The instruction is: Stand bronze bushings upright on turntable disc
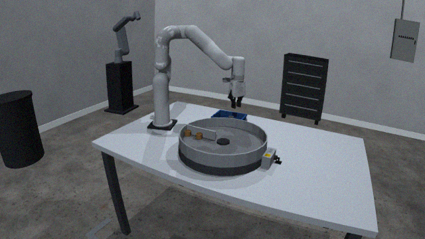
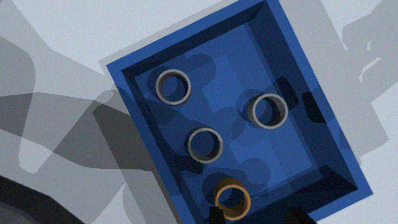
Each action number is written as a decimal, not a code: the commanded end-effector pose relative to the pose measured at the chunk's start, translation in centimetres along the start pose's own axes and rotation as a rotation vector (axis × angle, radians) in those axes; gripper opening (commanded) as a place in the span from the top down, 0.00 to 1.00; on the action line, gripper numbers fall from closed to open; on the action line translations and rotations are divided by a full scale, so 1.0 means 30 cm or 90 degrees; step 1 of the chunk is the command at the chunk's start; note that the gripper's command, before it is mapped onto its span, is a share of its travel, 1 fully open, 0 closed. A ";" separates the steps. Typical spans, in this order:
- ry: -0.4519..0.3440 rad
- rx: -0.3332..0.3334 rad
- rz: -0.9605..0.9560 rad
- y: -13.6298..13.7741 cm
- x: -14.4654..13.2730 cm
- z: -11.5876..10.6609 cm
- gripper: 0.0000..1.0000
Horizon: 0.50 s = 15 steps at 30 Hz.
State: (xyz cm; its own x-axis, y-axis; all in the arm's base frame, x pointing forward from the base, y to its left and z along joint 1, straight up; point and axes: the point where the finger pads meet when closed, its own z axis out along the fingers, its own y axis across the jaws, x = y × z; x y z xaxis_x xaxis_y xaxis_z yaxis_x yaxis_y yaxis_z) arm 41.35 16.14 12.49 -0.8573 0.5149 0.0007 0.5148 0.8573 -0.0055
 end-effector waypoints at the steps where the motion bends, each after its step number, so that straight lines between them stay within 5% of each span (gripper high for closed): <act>1: -0.002 -0.002 0.000 0.004 -0.003 0.039 0.59; 15: -0.002 -0.002 0.000 0.004 -0.004 0.194 0.59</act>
State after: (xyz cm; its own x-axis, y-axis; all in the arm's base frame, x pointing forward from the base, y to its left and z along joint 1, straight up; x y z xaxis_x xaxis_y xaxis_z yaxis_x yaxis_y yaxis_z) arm 41.26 16.08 7.12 -0.8573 0.5149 0.0019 0.5149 0.8572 -0.0070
